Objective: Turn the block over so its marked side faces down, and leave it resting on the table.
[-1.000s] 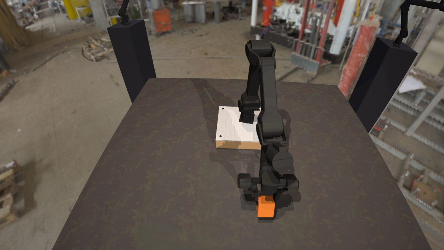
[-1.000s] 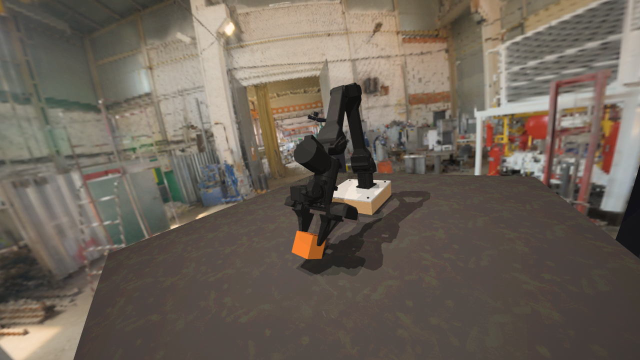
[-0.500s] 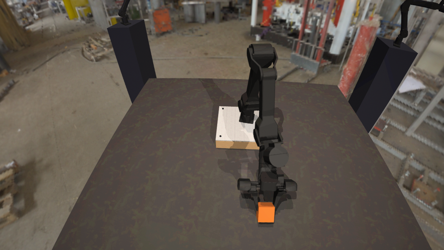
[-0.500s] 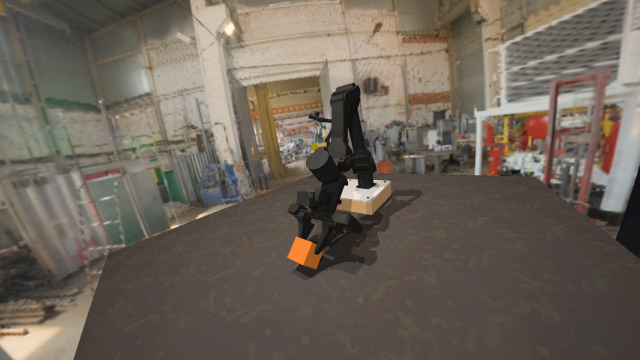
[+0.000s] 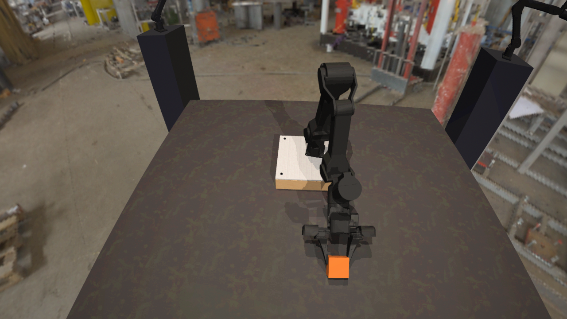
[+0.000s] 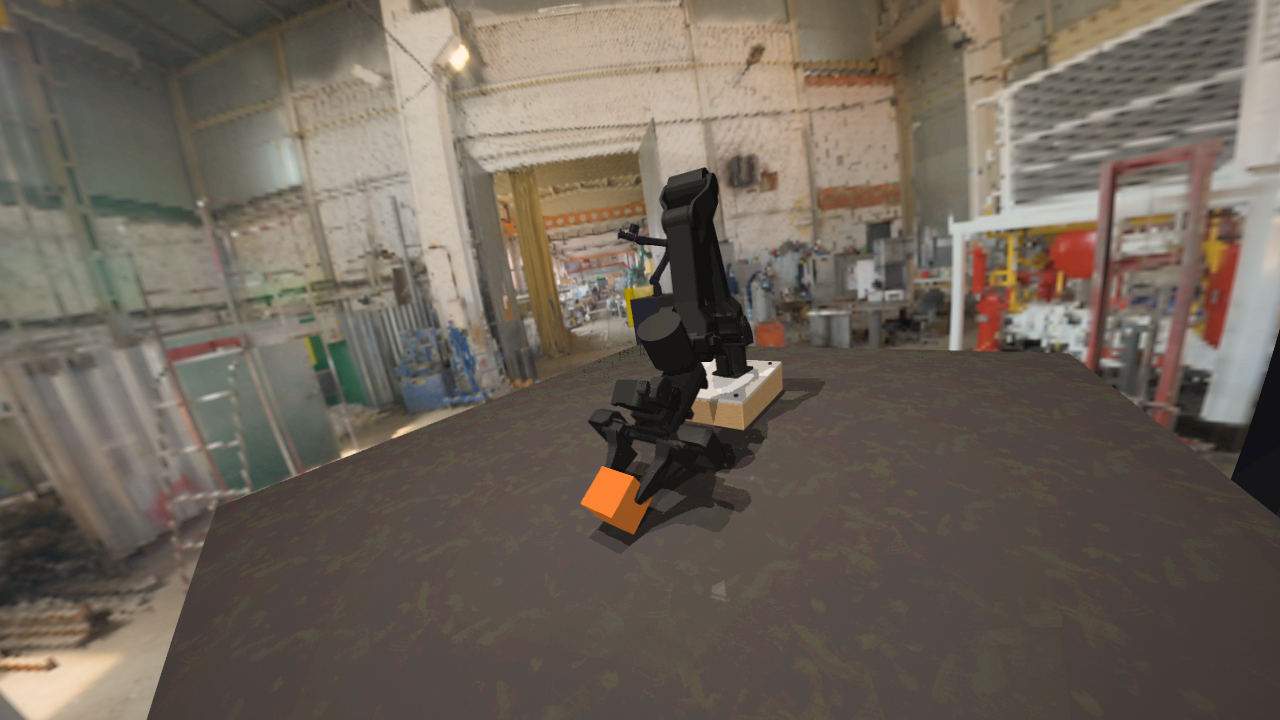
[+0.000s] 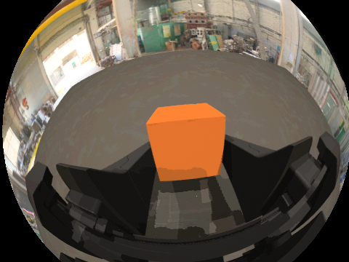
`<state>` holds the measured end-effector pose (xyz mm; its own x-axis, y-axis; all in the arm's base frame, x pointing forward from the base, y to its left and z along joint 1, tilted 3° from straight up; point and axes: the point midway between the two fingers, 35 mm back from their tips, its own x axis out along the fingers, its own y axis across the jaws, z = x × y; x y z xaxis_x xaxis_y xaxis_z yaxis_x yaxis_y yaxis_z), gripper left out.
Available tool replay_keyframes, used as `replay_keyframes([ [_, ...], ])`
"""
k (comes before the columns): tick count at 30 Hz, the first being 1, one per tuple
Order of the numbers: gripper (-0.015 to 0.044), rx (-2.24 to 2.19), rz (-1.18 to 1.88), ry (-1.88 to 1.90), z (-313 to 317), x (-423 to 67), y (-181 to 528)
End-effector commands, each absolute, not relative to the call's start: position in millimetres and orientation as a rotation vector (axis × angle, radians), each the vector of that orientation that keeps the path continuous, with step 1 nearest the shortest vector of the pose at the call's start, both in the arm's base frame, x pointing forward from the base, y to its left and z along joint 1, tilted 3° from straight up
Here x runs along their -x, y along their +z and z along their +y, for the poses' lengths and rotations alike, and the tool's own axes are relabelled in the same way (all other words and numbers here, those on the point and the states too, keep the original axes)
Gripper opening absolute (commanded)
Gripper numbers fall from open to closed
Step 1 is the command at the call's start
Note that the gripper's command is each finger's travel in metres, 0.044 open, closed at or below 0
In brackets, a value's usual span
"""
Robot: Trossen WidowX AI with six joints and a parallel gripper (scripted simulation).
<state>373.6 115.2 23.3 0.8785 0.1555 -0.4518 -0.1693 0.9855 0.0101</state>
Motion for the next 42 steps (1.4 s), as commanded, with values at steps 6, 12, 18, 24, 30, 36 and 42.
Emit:
replay_keyframes([
  [6, 0.0000, 0.032, 0.420, 0.167, 114.1, -371.9, 27.6],
  [12, 0.0000, 0.032, 0.420, 0.167, 114.1, -371.9, 27.6],
  [18, 0.0053, 0.032, 0.420, 0.167, 114.1, -371.9, 27.6],
  [24, 0.0210, 0.032, 0.420, 0.167, 114.1, -371.9, 27.6],
  [30, 0.0368, 0.032, 0.420, 0.167, 114.1, -371.9, 27.6],
  [36, 0.0440, 0.032, 0.420, 0.167, 114.1, -371.9, 27.6],
  [42, 0.0440, 0.032, 0.420, 0.167, 114.1, -371.9, 27.6],
])
